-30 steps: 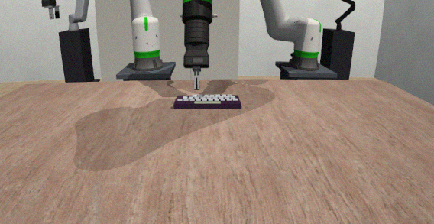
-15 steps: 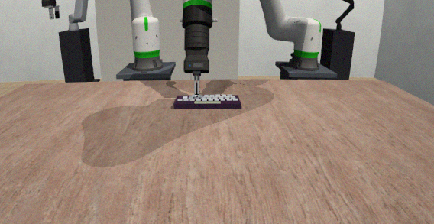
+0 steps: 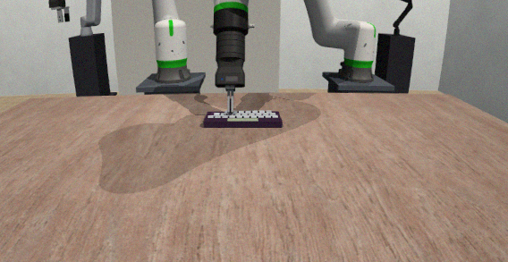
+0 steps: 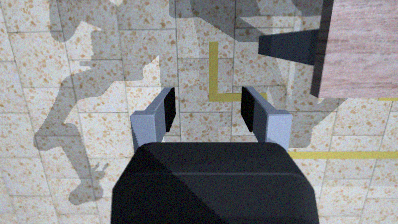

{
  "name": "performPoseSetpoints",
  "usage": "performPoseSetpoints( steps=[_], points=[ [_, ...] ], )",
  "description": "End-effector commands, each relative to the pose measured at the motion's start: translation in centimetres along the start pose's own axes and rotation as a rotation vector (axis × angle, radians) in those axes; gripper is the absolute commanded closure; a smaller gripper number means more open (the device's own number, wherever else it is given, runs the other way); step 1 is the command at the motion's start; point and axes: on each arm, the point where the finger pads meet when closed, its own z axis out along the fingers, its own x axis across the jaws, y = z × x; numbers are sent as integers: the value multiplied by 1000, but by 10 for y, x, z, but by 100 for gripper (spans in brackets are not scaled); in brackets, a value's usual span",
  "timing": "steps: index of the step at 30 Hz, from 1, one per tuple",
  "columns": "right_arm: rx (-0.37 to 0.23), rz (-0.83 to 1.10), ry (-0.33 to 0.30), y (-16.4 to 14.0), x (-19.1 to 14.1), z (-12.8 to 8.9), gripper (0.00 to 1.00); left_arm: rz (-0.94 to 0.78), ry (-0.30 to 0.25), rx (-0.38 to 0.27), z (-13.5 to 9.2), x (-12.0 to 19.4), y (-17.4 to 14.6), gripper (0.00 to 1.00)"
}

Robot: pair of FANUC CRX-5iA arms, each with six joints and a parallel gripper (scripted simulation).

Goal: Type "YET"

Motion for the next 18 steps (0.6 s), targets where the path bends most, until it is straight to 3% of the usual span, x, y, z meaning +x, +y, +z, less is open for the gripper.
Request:
performPoseSetpoints(
  steps=[1,18],
  points=[
    [-2,0,0,0,0,-1,0,-1,-2,-1,-1,-1,1,100],
    [-2,0,0,0,0,-1,0,-1,-2,-1,1,-1,0,100]
  ],
)
